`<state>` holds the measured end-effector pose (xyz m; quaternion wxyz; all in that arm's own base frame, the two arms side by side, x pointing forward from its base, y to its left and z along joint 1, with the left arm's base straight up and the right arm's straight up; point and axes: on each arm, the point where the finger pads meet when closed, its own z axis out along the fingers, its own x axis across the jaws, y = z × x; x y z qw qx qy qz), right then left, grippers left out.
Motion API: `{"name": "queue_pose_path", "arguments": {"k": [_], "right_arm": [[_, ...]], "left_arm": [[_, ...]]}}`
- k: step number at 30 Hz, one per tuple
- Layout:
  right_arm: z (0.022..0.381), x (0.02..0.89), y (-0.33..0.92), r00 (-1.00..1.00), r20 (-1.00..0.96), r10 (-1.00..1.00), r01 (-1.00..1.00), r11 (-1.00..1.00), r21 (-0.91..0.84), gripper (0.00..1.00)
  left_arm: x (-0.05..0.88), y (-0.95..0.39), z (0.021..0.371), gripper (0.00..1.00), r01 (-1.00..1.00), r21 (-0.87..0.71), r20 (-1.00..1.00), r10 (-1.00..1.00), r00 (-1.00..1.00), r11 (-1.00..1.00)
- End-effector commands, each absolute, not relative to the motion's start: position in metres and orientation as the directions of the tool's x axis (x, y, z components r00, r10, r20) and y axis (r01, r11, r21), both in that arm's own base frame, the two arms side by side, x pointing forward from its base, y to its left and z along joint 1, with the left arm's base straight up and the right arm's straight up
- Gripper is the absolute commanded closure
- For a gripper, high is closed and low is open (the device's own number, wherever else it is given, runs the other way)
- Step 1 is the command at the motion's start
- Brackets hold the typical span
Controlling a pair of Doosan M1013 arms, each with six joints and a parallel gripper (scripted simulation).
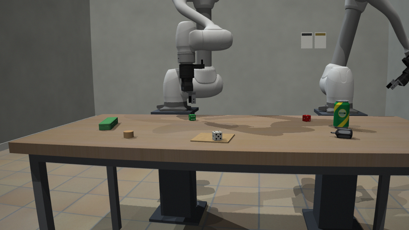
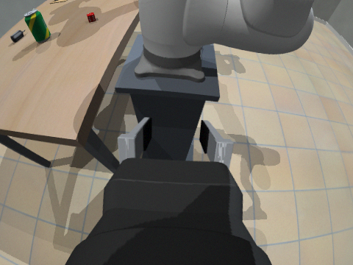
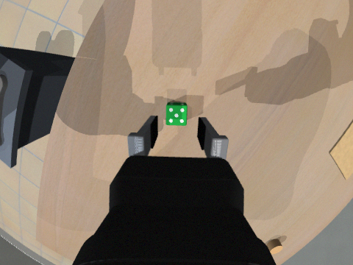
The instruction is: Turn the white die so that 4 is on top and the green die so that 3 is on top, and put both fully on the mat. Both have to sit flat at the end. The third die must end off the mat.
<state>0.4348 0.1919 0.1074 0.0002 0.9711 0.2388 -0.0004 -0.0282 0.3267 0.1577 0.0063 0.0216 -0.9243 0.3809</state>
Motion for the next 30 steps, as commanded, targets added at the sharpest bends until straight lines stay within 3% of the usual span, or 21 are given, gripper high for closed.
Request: {"name": "queue_pose_path", "arguments": {"k": [1, 30], "right_arm": [[0.106, 0.433, 0.19, 0.884, 0.0, 0.468, 0.468, -0.884, 0.0, 0.13], [0.082, 0.433, 0.19, 0.884, 0.0, 0.468, 0.468, -0.884, 0.0, 0.13]], "left_arm": [[-0.032, 0.323, 0.159, 0.0, -0.051, -0.706, 0.038, -0.035, -0.999, 0.706], [-0.032, 0.323, 0.159, 0.0, -0.051, -0.706, 0.038, -0.035, -0.999, 0.706]]}}
